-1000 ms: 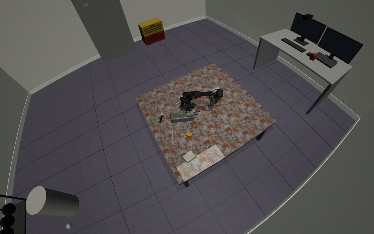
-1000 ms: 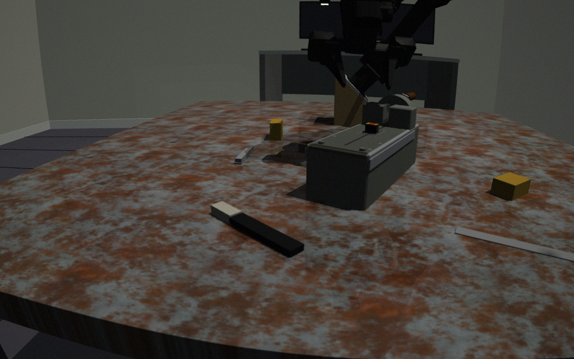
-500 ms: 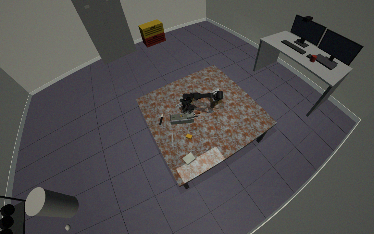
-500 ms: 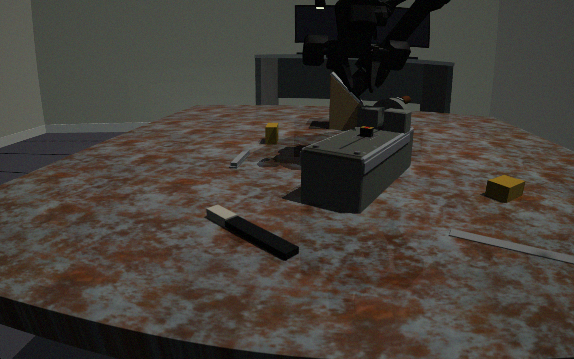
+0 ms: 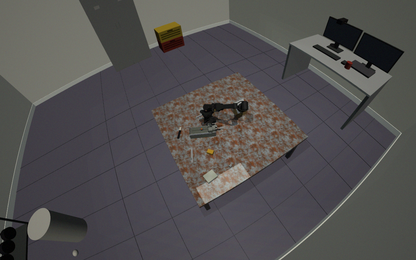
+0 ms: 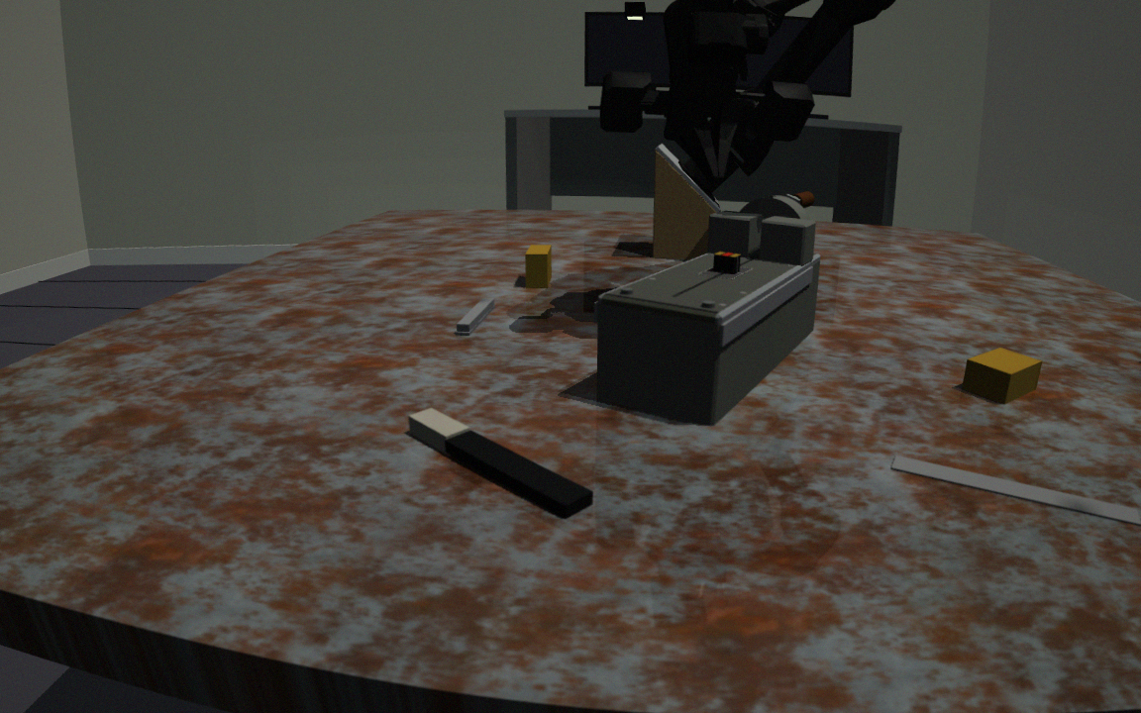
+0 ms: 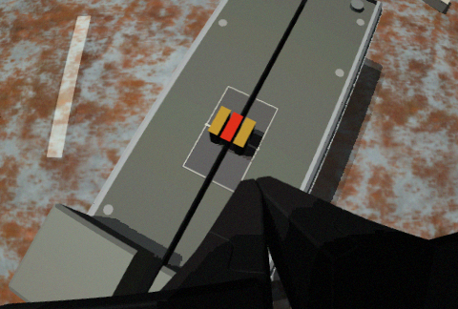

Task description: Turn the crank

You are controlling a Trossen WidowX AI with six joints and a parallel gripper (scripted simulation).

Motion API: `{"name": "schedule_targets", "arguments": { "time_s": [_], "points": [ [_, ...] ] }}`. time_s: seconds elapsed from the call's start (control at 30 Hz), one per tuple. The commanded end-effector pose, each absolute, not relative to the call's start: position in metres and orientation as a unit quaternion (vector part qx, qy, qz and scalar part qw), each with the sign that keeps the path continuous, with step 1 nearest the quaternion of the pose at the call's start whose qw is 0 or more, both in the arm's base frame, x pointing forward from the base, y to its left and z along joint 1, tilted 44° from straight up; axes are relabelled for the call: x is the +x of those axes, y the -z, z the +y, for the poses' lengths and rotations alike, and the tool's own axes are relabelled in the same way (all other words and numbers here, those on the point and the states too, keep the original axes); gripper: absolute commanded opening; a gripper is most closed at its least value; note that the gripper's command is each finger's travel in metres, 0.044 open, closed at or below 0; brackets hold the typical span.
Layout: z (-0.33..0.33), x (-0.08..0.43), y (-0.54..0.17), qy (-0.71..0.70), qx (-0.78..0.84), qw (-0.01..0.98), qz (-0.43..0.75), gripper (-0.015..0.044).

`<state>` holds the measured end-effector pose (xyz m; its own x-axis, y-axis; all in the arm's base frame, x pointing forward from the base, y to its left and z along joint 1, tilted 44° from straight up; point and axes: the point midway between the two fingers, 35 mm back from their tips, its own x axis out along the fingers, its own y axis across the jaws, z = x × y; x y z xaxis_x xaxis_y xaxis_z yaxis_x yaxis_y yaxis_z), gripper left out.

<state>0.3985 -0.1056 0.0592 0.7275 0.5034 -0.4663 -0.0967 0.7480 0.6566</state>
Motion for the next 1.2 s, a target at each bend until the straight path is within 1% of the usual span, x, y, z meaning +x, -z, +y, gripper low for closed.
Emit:
{"name": "schedule_targets", "arguments": {
  "time_s": [0.0, 0.17, 0.73, 0.77, 1.17],
  "points": [
    [-0.1058, 0.3985, -0.0592, -0.171, 0.311, 0.876, 0.327, 0.0],
    [-0.1058, 0.3985, -0.0592, -0.171, 0.311, 0.876, 0.327, 0.0],
    [-0.1058, 0.3985, -0.0592, -0.171, 0.311, 0.876, 0.327, 0.044],
    [-0.1058, 0.3985, -0.0592, -0.171, 0.311, 0.876, 0.327, 0.044],
    [-0.1058, 0.3985, -0.0592, -0.171, 0.311, 0.876, 0.327, 0.0125]
  ]
}}
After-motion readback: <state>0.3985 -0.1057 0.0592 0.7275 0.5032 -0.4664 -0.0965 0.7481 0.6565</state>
